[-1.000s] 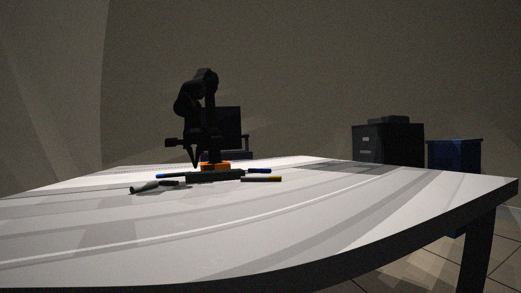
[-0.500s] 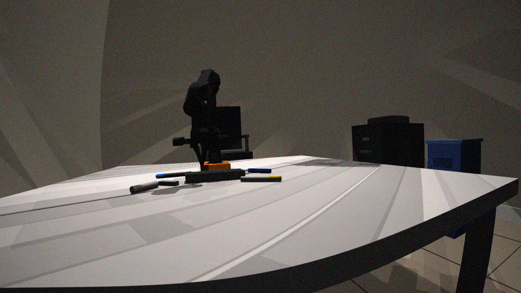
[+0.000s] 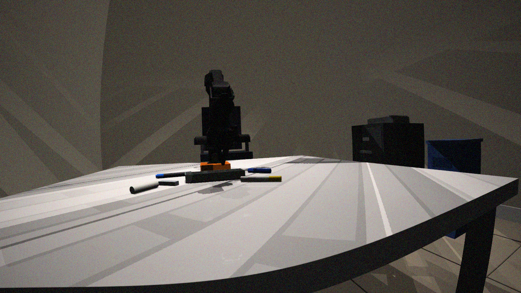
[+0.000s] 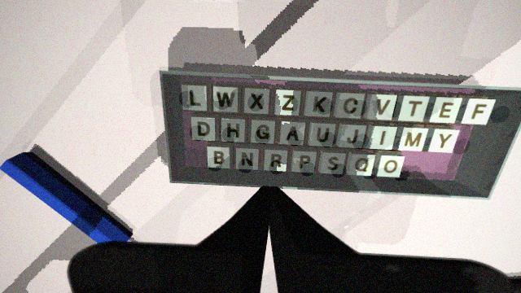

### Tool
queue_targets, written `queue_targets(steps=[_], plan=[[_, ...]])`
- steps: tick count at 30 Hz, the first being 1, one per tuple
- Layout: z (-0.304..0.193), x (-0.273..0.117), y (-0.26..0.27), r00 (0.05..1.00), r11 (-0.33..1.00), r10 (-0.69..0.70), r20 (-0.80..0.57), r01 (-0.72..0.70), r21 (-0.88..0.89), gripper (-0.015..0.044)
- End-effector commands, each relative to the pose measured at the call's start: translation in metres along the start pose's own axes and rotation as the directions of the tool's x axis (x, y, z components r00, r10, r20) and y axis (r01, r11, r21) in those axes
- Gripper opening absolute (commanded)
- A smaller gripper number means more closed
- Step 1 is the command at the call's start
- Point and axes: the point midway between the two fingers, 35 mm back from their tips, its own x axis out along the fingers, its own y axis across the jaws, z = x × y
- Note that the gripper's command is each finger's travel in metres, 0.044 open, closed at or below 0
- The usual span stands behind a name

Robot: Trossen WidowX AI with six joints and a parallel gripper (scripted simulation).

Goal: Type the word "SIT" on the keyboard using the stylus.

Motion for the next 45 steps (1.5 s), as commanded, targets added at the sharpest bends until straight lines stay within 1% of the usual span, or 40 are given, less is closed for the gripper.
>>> queue_targets(steps=[1, 2, 5, 7, 12, 15, 19, 23, 32, 35, 36, 38, 41, 45], plan=[[-0.001, -0.001, 0.001, 1.0, 1.0, -0.001, -0.004, 0.001, 0.005, 0.0], [-0.001, -0.008, 0.0, 1.0, 1.0, -0.001, -0.004, 0.001, 0.005, 0.0], [0.0, -0.049, 0.001, 1.0, 1.0, -0.001, -0.004, 0.001, 0.005, 0.0], [-0.001, -0.059, 0.001, 1.0, 1.0, -0.001, -0.004, 0.001, 0.005, 0.0], [0.0, -0.052, 0.0, 1.0, 1.0, 0.0, 0.001, 0.0, 0.0, 0.0], [0.001, -0.054, 0.0, 1.0, 1.0, 0.0, 0.006, 0.0, 0.0, 0.0], [0.001, -0.054, 0.0, 1.0, 1.0, 0.0, 0.007, 0.0, 0.0, 0.0105], [0.001, -0.054, 0.0, 1.0, 1.0, 0.0, 0.007, 0.0, 0.0, 0.0], [0.001, -0.054, 0.0, 1.0, 1.0, 0.0, 0.007, 0.0, 0.0, 0.0], [0.001, -0.054, 0.001, 1.0, 1.0, 0.0, 0.004, 0.0, 0.013, 0.0079], [0.001, -0.053, 0.004, 1.0, 0.999, -0.001, -0.004, 0.001, 0.051, 0.0105], [0.001, -0.05, 0.013, 0.999, 0.981, -0.006, -0.034, 0.012, 0.192, 0.015], [0.001, -0.044, 0.027, 0.996, 0.909, -0.019, -0.084, 0.052, 0.413, 0.015], [-0.001, -0.037, 0.047, 0.988, 0.736, -0.044, -0.147, 0.132, 0.664, 0.015]])
